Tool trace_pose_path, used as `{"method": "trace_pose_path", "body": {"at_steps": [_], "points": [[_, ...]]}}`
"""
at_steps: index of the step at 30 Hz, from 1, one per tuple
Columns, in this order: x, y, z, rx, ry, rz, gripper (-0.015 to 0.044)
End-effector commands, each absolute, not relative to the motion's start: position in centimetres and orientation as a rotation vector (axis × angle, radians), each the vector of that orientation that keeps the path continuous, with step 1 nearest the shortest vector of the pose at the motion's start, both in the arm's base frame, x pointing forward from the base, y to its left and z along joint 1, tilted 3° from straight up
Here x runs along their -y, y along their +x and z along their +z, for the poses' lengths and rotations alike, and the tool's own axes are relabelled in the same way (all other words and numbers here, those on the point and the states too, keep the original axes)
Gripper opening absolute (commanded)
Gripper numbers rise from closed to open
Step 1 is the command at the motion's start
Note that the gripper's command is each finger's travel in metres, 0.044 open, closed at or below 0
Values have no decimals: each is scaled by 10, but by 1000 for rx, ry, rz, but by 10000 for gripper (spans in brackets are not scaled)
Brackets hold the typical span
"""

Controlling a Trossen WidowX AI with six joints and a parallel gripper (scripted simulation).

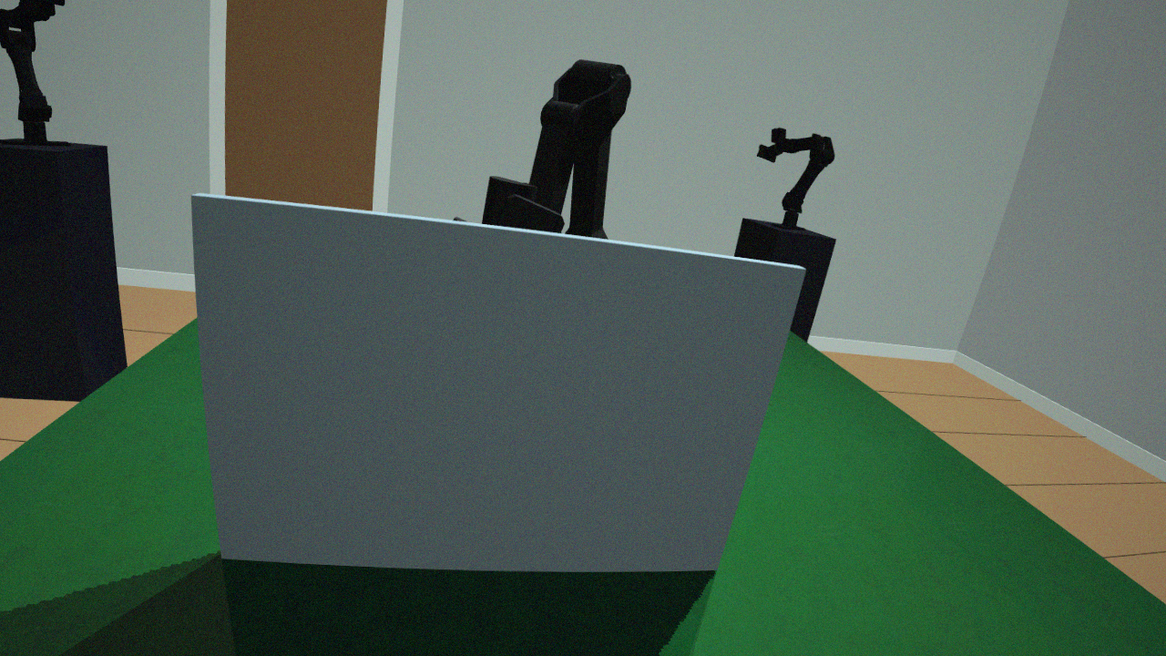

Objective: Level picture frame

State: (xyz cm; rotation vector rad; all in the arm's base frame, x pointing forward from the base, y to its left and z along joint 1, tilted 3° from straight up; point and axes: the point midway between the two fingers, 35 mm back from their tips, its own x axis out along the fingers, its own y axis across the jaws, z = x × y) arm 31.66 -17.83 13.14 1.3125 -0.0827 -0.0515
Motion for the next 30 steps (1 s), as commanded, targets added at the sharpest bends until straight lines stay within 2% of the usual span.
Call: {"method": "trace_pose_path", "body": {"at_steps": [1, 15, 30], "points": [[179, 323, 130, 85, 1306, -59, 260], [180, 325, 130, 85, 1306, -59, 260], [182, 348, 132, 86, 1306, -57, 260]]}}
